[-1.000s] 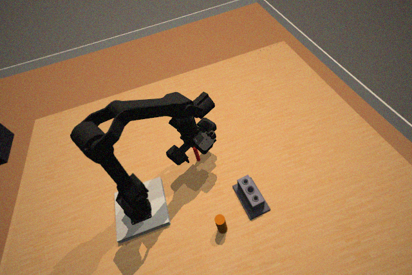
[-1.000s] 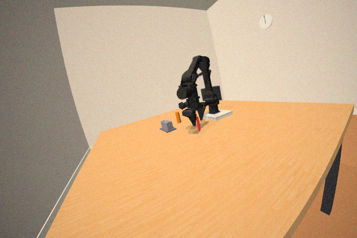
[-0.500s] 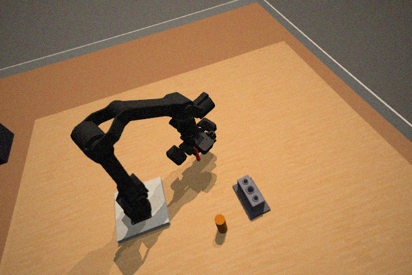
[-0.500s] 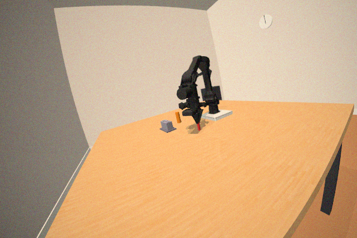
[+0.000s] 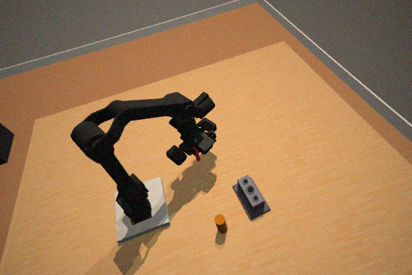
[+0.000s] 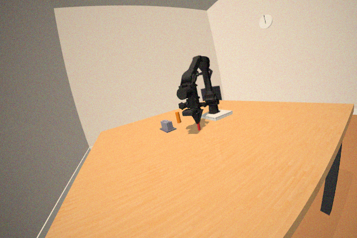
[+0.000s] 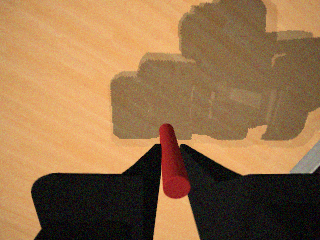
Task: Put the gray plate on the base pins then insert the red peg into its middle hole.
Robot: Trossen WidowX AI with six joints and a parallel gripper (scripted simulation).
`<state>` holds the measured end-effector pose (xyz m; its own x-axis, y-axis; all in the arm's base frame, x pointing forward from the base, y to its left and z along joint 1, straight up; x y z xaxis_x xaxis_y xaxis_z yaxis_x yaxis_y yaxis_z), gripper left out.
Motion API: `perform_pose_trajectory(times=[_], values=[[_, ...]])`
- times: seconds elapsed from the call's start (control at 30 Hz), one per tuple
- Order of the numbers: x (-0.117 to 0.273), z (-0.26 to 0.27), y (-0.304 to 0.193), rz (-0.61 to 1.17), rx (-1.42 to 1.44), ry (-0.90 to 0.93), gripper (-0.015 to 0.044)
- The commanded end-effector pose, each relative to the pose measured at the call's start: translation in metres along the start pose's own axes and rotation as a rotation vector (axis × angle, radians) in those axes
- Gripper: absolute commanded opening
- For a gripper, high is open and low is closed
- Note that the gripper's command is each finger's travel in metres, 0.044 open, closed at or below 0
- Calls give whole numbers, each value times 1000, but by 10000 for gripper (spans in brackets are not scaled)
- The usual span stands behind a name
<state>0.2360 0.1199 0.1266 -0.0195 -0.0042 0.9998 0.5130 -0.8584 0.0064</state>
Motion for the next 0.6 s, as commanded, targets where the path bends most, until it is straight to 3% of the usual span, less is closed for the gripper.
perform_pose_trajectory(times=[0.0, 0.57], values=[[4, 1, 0, 1, 6, -1, 0], [57, 8, 0, 1, 6, 0, 0]])
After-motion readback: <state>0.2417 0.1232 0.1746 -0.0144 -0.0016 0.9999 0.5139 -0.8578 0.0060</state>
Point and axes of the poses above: the point midway between the two fingers, 35 mm back from their tips, its own x axis back along the fingers, its own z axis across the jaws, y = z × x, the point moved 7 cm from there along x, back along the fingers, and after that the axes turned 3 degrees about x, right-handed, at the moved point
